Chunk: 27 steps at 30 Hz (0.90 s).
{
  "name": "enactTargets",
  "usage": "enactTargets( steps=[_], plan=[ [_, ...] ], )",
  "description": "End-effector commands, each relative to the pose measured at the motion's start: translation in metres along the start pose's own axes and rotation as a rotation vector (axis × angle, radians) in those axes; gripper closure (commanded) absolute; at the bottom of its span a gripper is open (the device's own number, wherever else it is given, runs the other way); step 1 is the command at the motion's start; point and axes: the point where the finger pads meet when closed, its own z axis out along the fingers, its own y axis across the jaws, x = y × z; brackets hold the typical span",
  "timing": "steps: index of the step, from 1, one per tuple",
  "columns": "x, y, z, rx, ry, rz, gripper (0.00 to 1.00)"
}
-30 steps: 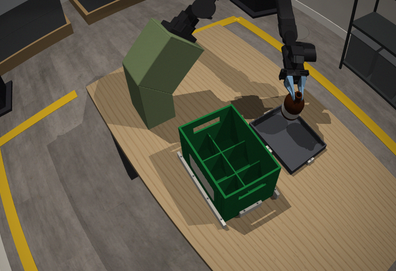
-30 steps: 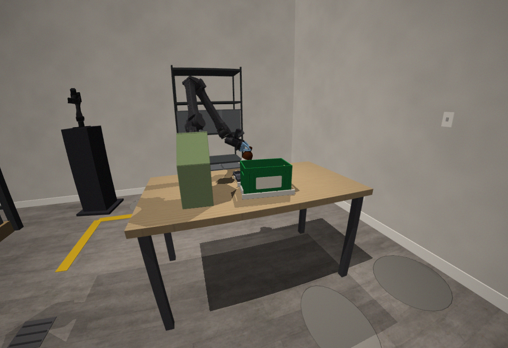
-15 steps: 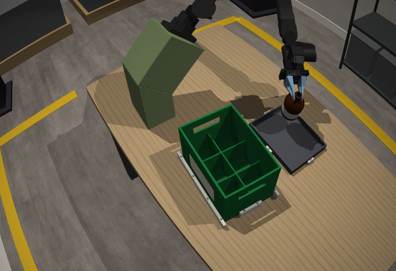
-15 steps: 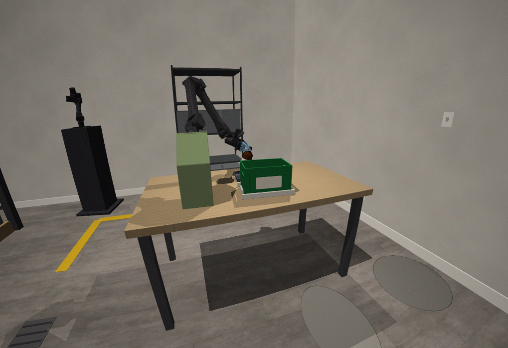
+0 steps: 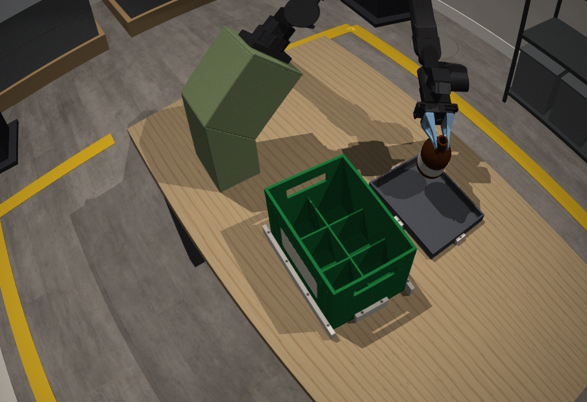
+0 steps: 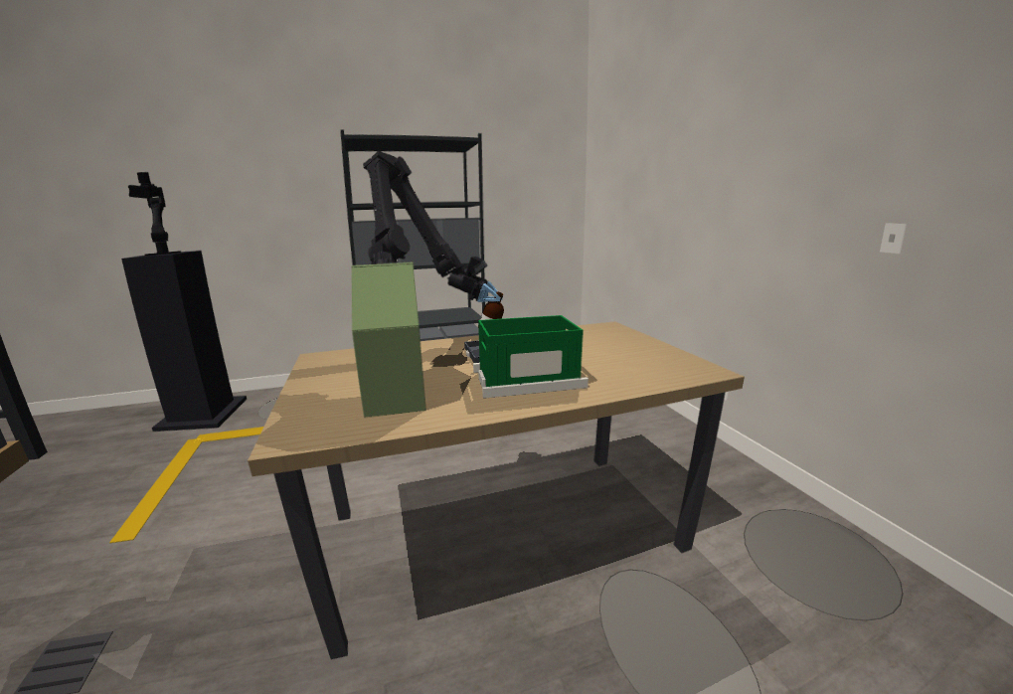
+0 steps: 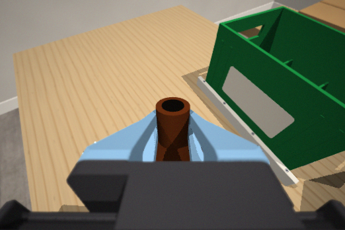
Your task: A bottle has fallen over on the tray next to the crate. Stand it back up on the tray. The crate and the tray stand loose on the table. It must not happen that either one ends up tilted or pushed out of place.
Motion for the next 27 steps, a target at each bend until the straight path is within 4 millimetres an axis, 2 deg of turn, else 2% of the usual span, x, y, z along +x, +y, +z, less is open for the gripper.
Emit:
enactTargets(
  steps=[1, 16, 19, 23, 27],
  plan=[
    [-0.013, -0.001, 0.006, 0.006, -0.024, 0.019, 1.00],
    [-0.008, 0.000, 0.010, 0.009, -0.025, 0.032, 1.00],
    [-0.010, 0.008, 0.007, -0.009, -0.026, 0.049, 1.00],
    [-0.002, 0.002, 0.011, 0.008, -0.022, 0.030, 1.00],
    [0.003, 0.011, 0.003, -0.022, -0.013, 0.038, 1.00]
  ],
)
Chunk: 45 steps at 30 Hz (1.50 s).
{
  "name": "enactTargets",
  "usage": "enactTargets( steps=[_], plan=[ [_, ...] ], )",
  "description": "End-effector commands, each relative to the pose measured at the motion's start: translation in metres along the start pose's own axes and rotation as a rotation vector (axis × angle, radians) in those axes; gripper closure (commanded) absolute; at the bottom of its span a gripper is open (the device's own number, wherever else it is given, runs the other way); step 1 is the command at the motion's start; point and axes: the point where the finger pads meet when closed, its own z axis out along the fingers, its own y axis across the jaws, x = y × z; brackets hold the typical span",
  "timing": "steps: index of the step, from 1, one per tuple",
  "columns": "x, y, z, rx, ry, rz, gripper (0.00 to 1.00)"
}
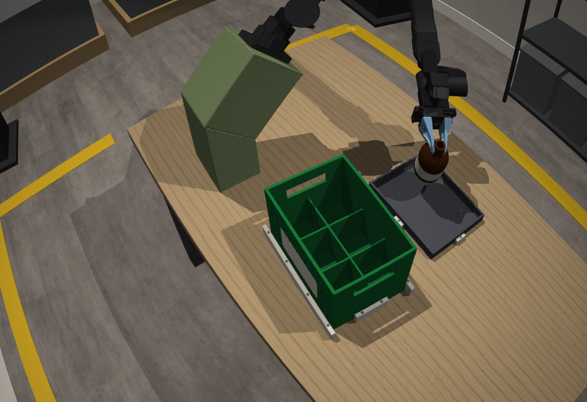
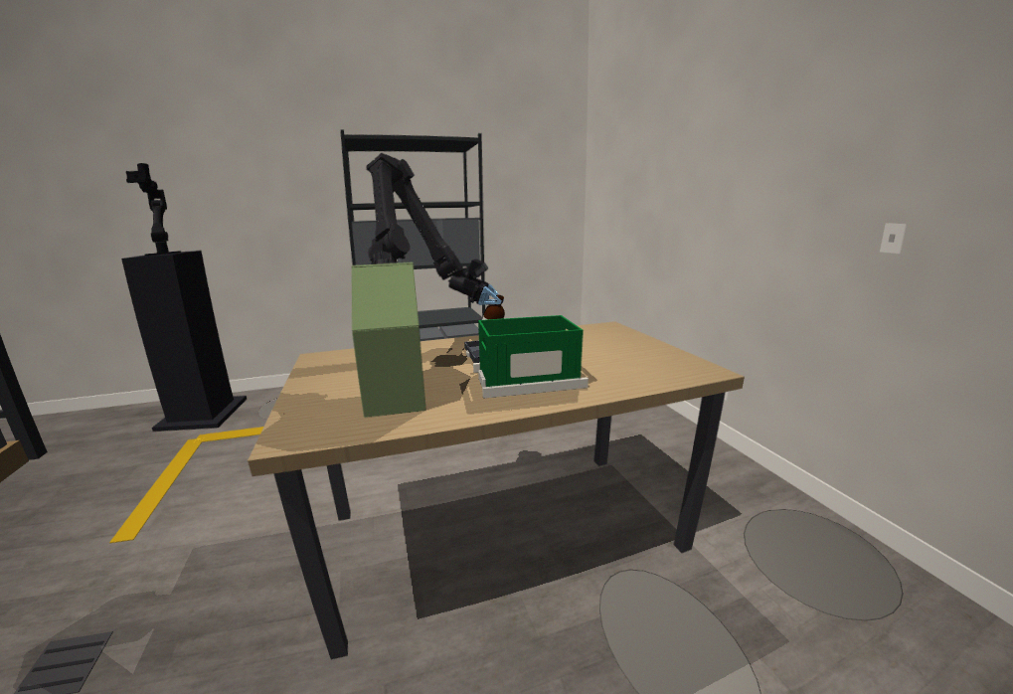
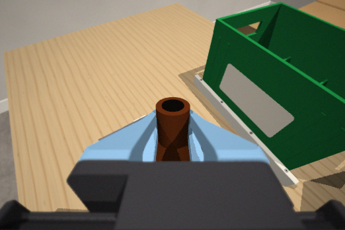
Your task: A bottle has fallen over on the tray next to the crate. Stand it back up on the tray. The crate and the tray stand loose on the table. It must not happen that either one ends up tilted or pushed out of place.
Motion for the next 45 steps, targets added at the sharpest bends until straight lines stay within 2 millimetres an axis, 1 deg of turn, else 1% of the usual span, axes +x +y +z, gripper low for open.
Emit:
enactTargets(
  steps=[1, 2, 4, 7, 9, 11, 14, 16, 18, 19, 21, 24, 25, 27, 29, 32, 33, 35, 36, 38, 40, 42, 45],
  plan=[
    [-0.005, 0.018, -0.005, -0.036, -0.013, 0.039, 1.00],
    [-0.003, 0.019, -0.006, -0.040, -0.011, 0.035, 1.00],
    [0.006, 0.011, 0.000, -0.023, -0.008, 0.020, 1.00],
    [0.003, 0.011, 0.003, -0.018, -0.015, 0.028, 1.00],
    [0.005, 0.018, -0.003, -0.039, -0.010, 0.037, 1.00],
    [0.013, 0.012, 0.001, -0.025, -0.007, 0.021, 1.00],
    [0.012, 0.009, 0.007, -0.013, -0.015, 0.025, 1.00],
    [0.012, 0.015, 0.002, -0.031, -0.012, 0.035, 1.00],
    [0.012, 0.015, 0.002, -0.031, -0.012, 0.035, 1.00],
    [0.012, 0.021, -0.003, -0.046, -0.008, 0.041, 1.00],
    [0.023, 0.010, 0.005, -0.023, -0.007, 0.018, 1.00],
    [0.021, 0.008, 0.010, -0.011, -0.016, 0.024, 1.00],
    [0.022, 0.009, 0.010, -0.015, -0.015, 0.026, 1.00],
    [0.024, 0.018, 0.002, -0.041, -0.007, 0.035, 1.00],
    [0.031, 0.010, 0.008, -0.024, -0.007, 0.019, 1.00],
    [0.029, 0.006, 0.014, -0.007, -0.016, 0.023, 1.00],
    [0.029, 0.010, 0.012, -0.017, -0.014, 0.027, 1.00],
    [0.029, 0.010, 0.012, -0.017, -0.014, 0.027, 1.00],
    [0.028, 0.016, 0.005, -0.037, -0.011, 0.039, 1.00],
    [0.033, 0.019, 0.004, -0.044, -0.006, 0.038, 1.00],
    [0.038, 0.007, 0.014, -0.012, -0.011, 0.018, 1.00],
    [0.036, 0.005, 0.017, -0.007, -0.017, 0.023, 1.00],
    [0.037, 0.015, 0.008, -0.033, -0.009, 0.033, 1.00]
  ],
)
